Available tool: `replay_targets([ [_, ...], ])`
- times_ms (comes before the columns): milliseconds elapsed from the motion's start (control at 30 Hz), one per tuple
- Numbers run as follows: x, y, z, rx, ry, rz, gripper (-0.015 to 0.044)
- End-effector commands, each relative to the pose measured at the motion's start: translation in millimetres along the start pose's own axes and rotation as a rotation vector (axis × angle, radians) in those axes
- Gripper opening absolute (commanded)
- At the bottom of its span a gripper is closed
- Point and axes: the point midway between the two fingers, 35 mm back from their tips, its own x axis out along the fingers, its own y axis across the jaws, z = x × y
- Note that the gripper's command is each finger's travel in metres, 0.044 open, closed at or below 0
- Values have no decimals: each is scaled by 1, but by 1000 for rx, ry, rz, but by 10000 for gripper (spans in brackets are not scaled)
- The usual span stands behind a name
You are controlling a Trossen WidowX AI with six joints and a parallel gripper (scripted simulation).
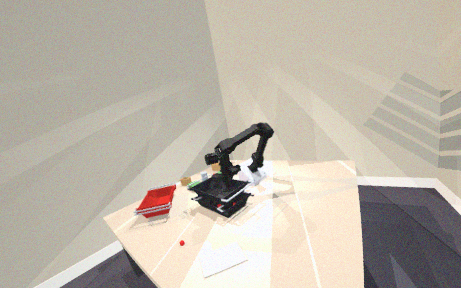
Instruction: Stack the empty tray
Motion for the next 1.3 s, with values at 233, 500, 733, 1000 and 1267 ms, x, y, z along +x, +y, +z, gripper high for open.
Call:
replay_targets([
  [233,5,5,2,7,-1,24,0],
  [500,5,5,2,7,-1,24,88],
  [733,5,5,2,7,-1,24,191],
  [1000,5,5,2,7,-1,24,308],
  [1267,5,5,2,7,-1,24,425],
])
